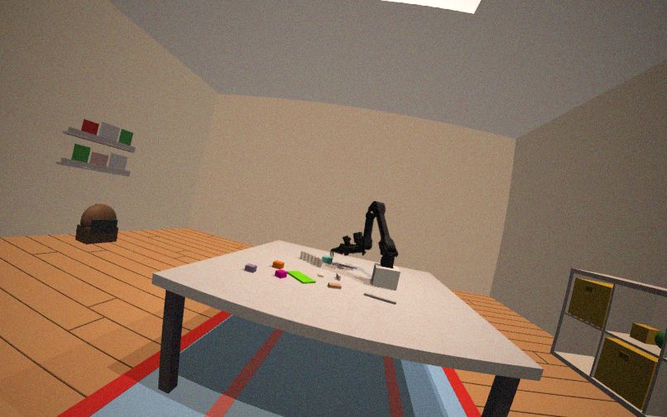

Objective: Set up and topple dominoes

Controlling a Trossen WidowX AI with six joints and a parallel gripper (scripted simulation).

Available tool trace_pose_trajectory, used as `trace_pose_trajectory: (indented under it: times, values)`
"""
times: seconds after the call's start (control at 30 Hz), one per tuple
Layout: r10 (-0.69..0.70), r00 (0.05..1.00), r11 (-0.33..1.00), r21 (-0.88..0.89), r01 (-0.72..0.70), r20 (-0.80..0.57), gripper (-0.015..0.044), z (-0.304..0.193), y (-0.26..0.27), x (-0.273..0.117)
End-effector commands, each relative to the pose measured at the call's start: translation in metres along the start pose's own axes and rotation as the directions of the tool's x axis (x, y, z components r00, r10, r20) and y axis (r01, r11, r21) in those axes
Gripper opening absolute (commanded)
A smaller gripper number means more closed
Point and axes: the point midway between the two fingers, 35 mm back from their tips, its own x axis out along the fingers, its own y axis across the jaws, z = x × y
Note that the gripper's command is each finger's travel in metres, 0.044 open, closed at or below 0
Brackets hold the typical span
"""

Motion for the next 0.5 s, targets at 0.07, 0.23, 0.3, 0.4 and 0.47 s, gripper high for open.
trace_pose_trajectory:
  times: [0.07,0.23,0.3,0.4,0.47]
  values:
    - [0.042,0.997,0.999,-0.030,-0.040,0.065,0.0030,0.002,0.015,-0.014]
    - [0.079,0.991,0.995,-0.069,-0.071,0.111,0.0030,0.005,0.029,-0.027]
    - [0.094,0.987,0.993,-0.086,-0.084,0.127,0.0030,0.006,0.035,-0.033]
    - [0.106,0.985,0.991,-0.099,-0.093,0.138,0.0030,0.007,0.039,-0.037]
    - [0.106,0.985,0.991,-0.099,-0.093,0.138,0.0030,0.007,0.039,-0.037]
